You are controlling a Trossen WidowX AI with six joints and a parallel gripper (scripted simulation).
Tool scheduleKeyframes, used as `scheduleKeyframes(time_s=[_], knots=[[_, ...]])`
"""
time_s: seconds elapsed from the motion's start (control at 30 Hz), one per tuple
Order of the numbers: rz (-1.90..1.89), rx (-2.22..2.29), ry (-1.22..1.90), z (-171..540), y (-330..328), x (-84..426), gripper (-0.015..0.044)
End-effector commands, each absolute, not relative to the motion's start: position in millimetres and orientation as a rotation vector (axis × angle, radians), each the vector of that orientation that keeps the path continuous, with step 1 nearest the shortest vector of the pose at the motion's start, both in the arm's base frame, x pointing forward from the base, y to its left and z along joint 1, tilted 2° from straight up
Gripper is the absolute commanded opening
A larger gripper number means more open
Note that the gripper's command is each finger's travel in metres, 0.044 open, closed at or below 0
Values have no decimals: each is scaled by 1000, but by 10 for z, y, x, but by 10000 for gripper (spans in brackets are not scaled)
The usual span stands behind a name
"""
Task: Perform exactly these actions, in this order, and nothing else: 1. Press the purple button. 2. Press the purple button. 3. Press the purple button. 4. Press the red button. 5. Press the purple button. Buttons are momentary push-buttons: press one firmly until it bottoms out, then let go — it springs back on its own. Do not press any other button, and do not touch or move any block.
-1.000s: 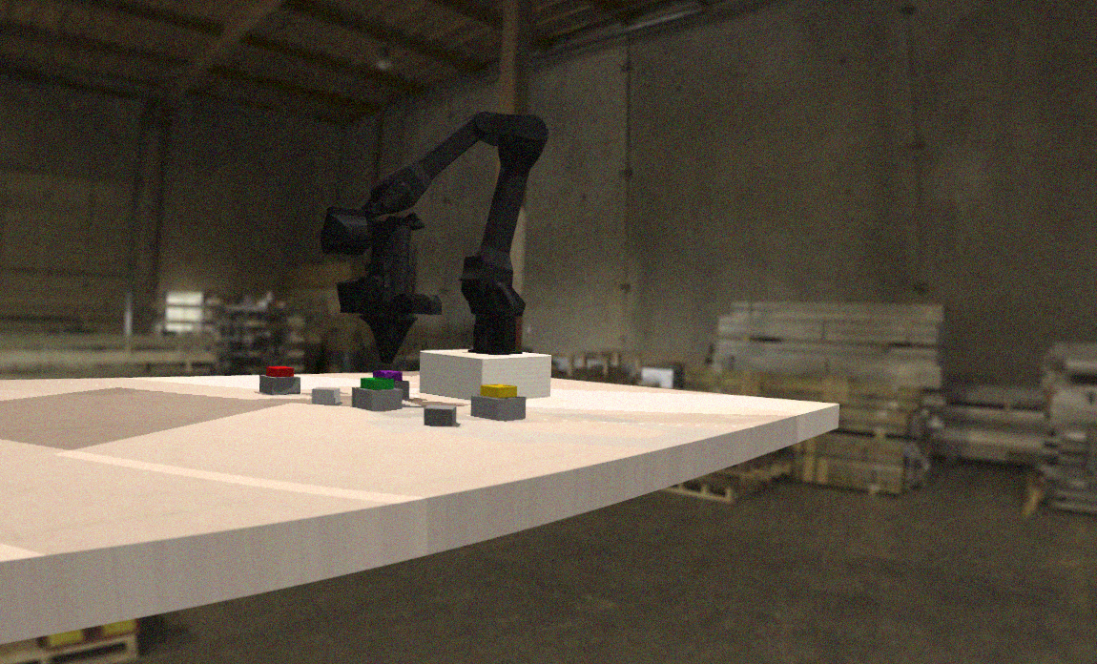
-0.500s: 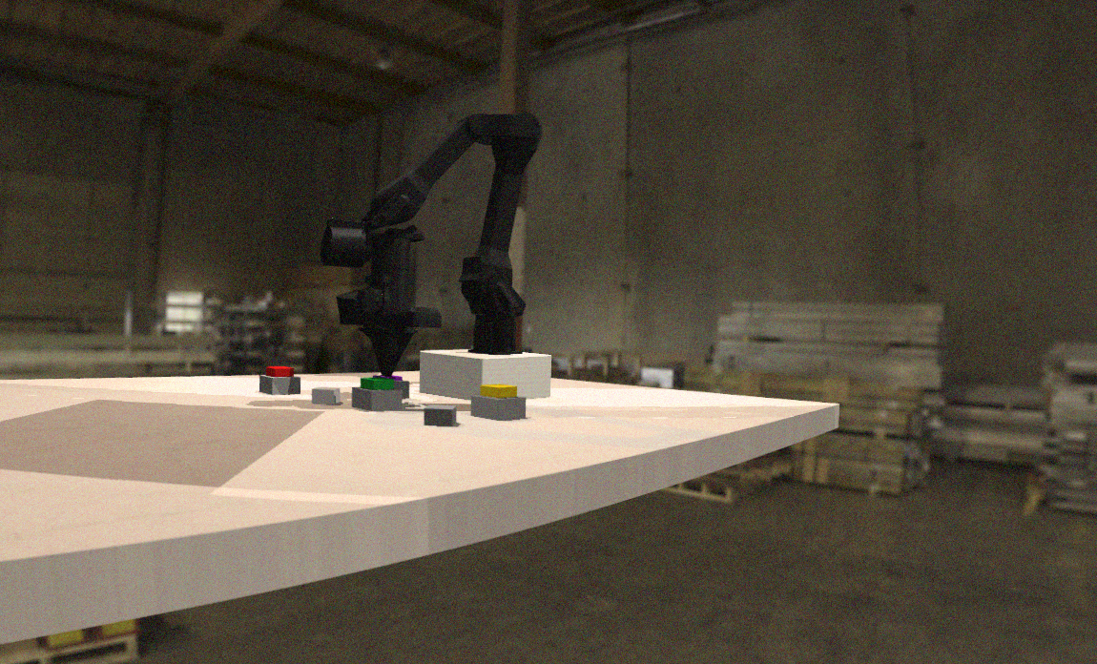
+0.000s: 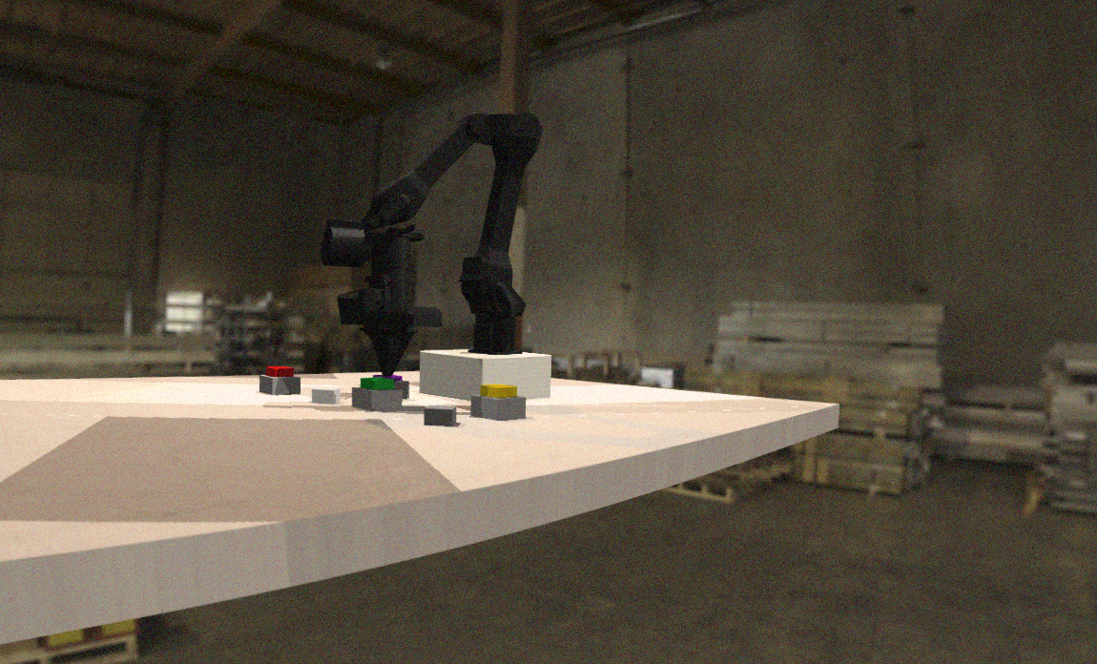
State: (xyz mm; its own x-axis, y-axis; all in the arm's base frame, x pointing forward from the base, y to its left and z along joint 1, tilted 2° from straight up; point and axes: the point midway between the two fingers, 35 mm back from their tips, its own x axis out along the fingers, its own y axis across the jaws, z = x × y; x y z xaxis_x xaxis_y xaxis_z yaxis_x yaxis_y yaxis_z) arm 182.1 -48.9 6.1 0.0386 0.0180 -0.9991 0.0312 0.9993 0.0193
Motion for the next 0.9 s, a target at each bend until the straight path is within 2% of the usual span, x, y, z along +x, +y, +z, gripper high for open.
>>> scheduleKeyframes(time_s=[0.0, 0.2, 0.87], knots=[[-15, 40, 1531, 270, -498, 1819, 20], [-17, 40, 1533, 375, -499, 1806, 20], [-17, 41, 1533, 62, -494, 1818, 20]])
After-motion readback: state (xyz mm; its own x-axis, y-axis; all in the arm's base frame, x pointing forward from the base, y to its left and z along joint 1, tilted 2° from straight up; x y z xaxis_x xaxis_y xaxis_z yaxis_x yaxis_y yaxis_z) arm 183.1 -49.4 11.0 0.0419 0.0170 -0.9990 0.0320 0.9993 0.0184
